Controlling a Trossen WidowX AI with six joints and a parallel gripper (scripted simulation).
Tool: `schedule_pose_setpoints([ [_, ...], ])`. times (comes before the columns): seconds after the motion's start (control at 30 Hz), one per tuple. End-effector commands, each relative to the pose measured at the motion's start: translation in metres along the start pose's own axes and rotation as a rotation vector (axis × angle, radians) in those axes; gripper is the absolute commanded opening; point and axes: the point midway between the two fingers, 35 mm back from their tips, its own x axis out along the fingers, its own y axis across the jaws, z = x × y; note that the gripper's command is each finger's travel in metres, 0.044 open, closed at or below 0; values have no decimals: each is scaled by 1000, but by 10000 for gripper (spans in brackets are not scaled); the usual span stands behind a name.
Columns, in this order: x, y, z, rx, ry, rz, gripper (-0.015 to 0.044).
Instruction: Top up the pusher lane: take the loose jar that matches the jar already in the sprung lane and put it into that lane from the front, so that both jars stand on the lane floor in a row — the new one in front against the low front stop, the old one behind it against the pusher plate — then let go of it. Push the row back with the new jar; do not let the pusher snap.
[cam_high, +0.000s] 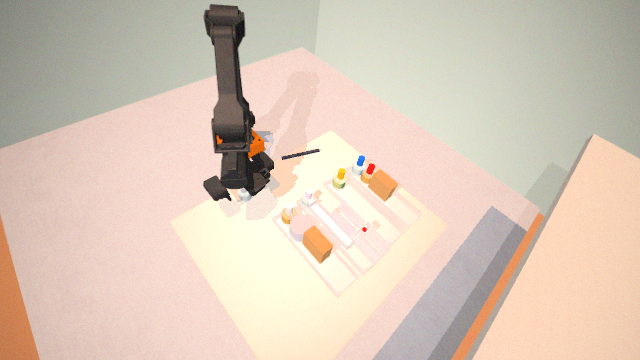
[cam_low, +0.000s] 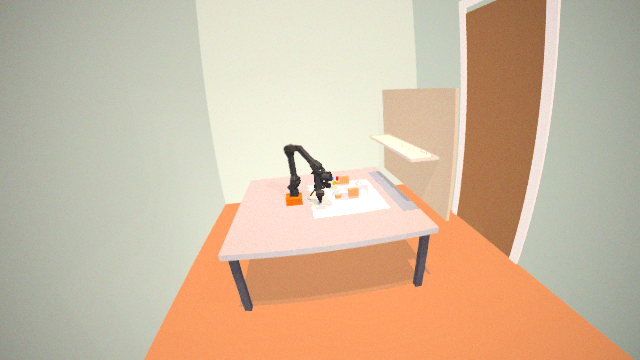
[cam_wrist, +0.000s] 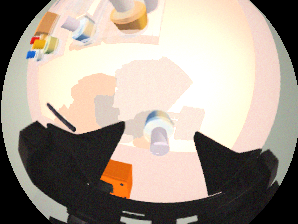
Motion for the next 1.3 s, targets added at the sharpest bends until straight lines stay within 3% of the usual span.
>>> schedule_pose_setpoints([
  [0.0,8,2,-2,-2,8,8,440],
  [0.13,12,2,-2,-2,8,9,440],
  [0.47,12,2,-2,-2,8,9,177],
  [0.7,12,2,-2,-2,8,9,131],
  [0.87,-1,2,1,-2,7,8,0],
  [1.27,-71,6,6,-2,7,9,0],
])
